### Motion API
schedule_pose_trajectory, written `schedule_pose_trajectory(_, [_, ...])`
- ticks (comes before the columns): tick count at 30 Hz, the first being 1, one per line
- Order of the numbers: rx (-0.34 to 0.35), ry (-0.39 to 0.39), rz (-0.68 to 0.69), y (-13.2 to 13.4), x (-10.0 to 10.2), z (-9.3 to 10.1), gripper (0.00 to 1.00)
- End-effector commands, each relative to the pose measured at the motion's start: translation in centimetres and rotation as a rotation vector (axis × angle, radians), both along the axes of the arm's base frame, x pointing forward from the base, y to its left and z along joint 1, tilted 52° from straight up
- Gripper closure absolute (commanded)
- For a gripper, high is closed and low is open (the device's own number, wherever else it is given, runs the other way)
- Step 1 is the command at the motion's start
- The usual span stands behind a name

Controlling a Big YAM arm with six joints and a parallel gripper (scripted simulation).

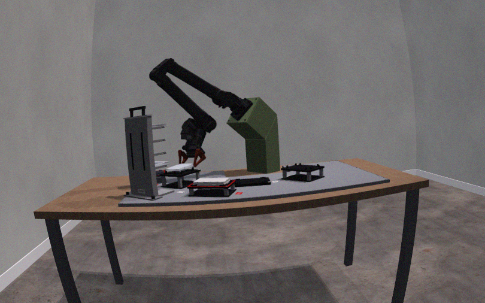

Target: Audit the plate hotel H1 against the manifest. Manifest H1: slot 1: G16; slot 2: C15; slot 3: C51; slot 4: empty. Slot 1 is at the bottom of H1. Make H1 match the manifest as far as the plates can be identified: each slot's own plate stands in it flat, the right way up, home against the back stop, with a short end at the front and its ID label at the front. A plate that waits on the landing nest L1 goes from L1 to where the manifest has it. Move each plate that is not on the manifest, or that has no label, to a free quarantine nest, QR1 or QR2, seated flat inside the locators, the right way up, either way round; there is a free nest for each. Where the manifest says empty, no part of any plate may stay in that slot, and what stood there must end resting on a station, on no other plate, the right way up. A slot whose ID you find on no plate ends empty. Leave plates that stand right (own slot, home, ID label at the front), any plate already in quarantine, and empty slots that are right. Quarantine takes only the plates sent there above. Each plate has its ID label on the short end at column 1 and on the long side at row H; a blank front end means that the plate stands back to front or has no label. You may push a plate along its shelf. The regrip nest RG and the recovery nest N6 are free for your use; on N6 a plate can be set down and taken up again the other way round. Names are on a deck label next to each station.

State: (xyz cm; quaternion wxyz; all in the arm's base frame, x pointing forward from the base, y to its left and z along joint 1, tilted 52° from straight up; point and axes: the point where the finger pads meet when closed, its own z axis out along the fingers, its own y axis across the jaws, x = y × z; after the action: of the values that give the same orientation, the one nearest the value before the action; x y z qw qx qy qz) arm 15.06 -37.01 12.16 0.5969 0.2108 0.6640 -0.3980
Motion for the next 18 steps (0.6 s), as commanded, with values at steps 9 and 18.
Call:
schedule_pose_trajectory(9, [-0.021, 0.011, 0.016, -0.09, 0.77, -0.13, 0.14])
schedule_pose_trajectory(18, [-0.011, 0.013, 0.016, -0.38, 0.90, -0.64, 0.14])
